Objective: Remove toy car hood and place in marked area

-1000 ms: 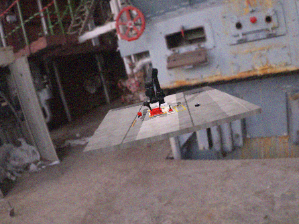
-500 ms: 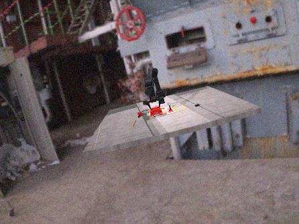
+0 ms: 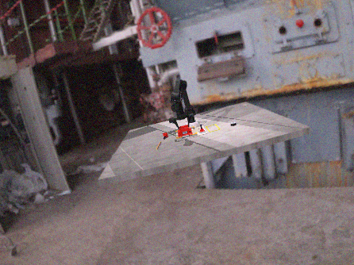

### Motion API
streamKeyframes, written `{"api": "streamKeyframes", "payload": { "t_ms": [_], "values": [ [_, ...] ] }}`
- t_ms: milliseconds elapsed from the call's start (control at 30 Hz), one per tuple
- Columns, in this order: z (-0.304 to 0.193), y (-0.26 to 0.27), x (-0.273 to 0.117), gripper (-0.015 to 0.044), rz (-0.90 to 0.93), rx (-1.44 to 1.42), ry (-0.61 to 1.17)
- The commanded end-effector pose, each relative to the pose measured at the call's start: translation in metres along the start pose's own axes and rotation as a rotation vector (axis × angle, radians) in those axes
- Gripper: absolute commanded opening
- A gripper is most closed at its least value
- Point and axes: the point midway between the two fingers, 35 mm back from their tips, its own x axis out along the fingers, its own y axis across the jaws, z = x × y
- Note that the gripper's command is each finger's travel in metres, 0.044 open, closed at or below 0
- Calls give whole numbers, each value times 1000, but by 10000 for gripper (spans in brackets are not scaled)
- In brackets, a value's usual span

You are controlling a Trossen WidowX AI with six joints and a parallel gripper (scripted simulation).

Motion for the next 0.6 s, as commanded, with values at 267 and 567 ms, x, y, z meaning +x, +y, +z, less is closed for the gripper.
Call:
{"api": "streamKeyframes", "payload": {
  "t_ms": [267,567],
  "values": [
    [2,0,-25,0,-1,-3,-5],
    [1,1,-43,0,-1,1,-3]
  ]
}}
